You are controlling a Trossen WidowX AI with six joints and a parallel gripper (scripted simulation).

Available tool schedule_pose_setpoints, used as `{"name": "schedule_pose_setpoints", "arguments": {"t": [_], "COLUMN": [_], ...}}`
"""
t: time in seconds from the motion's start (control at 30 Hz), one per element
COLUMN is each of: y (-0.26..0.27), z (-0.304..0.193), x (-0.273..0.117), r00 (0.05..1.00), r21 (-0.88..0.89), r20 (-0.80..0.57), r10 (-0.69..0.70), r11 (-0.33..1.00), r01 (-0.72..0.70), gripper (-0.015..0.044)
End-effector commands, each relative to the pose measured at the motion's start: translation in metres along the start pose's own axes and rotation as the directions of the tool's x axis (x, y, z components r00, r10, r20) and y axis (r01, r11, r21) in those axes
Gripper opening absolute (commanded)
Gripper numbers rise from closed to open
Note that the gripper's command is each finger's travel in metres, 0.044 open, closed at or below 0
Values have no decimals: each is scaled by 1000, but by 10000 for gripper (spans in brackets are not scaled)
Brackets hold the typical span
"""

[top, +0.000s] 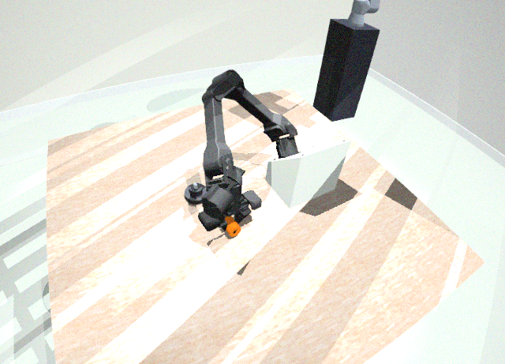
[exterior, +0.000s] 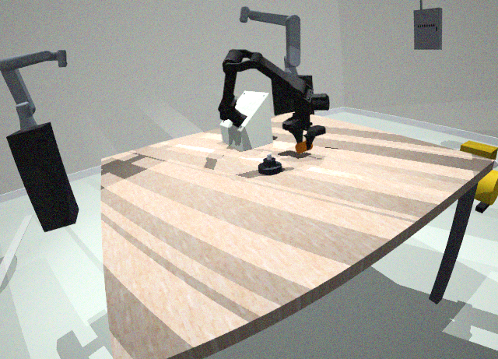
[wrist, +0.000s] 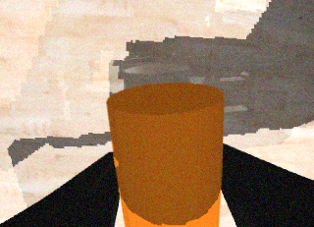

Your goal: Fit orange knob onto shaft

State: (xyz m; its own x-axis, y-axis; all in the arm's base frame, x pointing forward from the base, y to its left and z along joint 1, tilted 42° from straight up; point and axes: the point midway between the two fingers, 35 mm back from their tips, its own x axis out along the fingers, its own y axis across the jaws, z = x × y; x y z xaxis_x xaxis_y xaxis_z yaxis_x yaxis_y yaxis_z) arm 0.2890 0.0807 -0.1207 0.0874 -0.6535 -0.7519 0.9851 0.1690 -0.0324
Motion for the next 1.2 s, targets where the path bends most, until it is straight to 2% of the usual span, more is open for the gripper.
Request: {"name": "schedule_pose_setpoints", "arguments": {"t": [0.0, 0.43, 0.67, 1.17], "y": [0, 0, 0, 0], "z": [0, 0, 0, 0], "x": [-1, -1, -1, -1], "r00": [1000, 1000, 1000, 1000], "r21": [-100, -505, -542, -878], "r20": [-3, -3, -3, -3], "r10": [1, 1, 1, 1], "r11": [995, 863, 841, 478], "r01": [-1, -2, -2, -3], "gripper": [181, 181, 181, 181]}}
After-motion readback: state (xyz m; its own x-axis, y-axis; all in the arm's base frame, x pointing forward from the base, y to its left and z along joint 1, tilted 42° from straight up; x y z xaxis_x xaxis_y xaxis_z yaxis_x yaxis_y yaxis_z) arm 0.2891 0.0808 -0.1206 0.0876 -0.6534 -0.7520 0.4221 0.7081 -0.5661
